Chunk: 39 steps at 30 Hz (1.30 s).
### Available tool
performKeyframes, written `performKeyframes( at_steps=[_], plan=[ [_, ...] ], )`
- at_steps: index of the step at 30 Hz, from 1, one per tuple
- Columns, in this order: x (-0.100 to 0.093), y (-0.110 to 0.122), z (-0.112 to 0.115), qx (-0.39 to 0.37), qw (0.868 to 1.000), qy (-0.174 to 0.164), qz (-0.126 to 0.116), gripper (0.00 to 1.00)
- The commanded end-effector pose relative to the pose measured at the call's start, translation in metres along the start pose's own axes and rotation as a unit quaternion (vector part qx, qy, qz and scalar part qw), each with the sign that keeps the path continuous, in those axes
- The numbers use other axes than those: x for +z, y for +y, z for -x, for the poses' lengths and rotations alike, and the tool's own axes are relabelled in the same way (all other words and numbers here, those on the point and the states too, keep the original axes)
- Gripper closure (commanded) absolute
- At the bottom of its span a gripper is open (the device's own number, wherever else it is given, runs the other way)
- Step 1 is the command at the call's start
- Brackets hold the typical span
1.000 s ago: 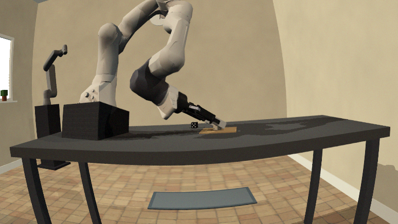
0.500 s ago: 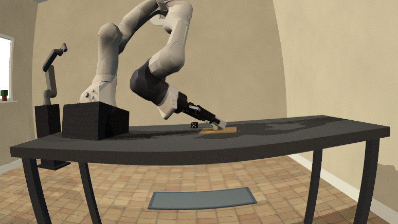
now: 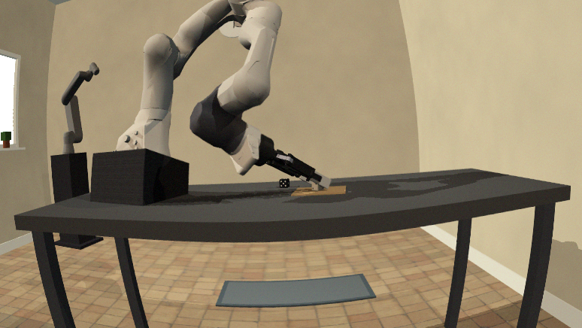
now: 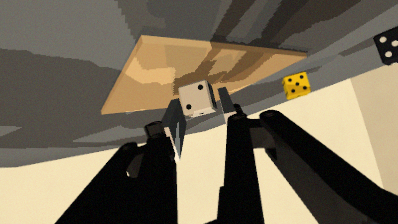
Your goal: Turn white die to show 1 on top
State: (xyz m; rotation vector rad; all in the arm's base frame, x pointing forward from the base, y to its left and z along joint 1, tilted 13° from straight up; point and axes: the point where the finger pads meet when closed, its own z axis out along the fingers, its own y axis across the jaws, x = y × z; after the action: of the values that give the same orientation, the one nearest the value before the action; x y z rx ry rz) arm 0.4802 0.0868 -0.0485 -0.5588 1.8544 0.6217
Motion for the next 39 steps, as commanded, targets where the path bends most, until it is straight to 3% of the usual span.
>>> performKeyframes(
  at_steps=[1, 13, 24, 33, 39],
  plan=[
    [0.001, -0.001, 0.001, -0.003, 1.000, -0.002, -0.001, 0.75],
    [-0.012, -0.001, 0.001, -0.003, 1.000, -0.002, -0.001, 0.75],
    [-0.047, -0.001, 0.001, -0.003, 1.000, -0.002, -0.001, 0.75],
    [-0.050, -0.001, 0.001, -0.003, 1.000, -0.002, -0.001, 0.75],
    [-0.057, -0.001, 0.016, -0.003, 1.000, -0.002, -0.001, 0.75]
  ],
)
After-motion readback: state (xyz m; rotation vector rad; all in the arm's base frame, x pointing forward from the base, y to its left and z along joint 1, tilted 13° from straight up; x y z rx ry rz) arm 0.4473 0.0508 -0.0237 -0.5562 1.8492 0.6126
